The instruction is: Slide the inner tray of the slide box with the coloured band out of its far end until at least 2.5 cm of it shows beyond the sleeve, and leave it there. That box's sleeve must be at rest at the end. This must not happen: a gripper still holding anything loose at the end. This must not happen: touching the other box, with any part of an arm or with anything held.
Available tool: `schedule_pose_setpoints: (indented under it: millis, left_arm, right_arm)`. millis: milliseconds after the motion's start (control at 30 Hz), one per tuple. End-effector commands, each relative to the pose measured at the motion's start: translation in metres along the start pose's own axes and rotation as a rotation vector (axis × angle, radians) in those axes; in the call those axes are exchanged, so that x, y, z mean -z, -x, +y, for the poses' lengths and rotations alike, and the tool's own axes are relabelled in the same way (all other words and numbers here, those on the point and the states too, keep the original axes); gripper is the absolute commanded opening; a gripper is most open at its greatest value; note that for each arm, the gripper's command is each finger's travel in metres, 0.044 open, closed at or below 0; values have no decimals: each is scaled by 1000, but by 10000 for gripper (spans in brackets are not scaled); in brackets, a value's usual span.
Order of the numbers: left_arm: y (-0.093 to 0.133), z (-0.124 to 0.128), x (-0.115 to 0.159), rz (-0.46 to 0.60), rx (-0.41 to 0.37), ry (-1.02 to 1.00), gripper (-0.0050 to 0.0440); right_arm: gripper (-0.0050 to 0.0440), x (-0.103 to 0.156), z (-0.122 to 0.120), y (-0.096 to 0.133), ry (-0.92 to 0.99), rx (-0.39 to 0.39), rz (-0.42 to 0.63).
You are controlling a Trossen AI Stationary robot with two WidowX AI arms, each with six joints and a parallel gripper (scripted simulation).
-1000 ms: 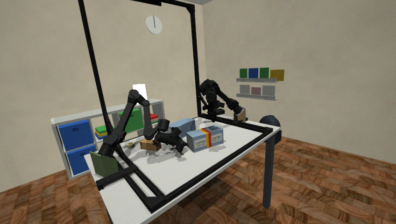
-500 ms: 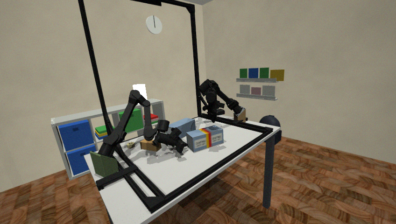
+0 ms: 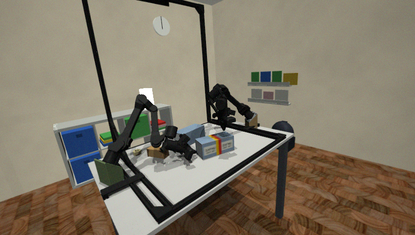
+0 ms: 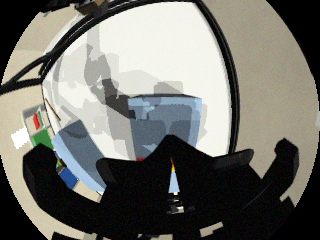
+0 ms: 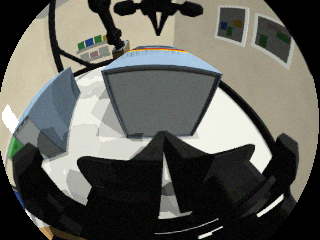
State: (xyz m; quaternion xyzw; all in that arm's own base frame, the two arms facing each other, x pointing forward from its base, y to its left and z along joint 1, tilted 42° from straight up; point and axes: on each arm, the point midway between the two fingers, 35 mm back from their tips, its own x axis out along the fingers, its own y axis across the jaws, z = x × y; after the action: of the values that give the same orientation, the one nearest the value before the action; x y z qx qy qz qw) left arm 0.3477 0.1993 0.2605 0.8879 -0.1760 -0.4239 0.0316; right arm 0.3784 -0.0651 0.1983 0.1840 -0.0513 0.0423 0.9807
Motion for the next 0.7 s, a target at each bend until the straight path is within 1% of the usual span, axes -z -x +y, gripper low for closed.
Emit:
schedule_pose_setpoints:
  millis: [0,667]
  left_arm:
    - [-7,2,-1,-7,-8,7,0]
    - [-23,2,-2,-7,-10,10,0]
  right_arm:
    - [0,0,0,0,-2,3,-2]
    - [0,0,0,0,-2,3,-2]
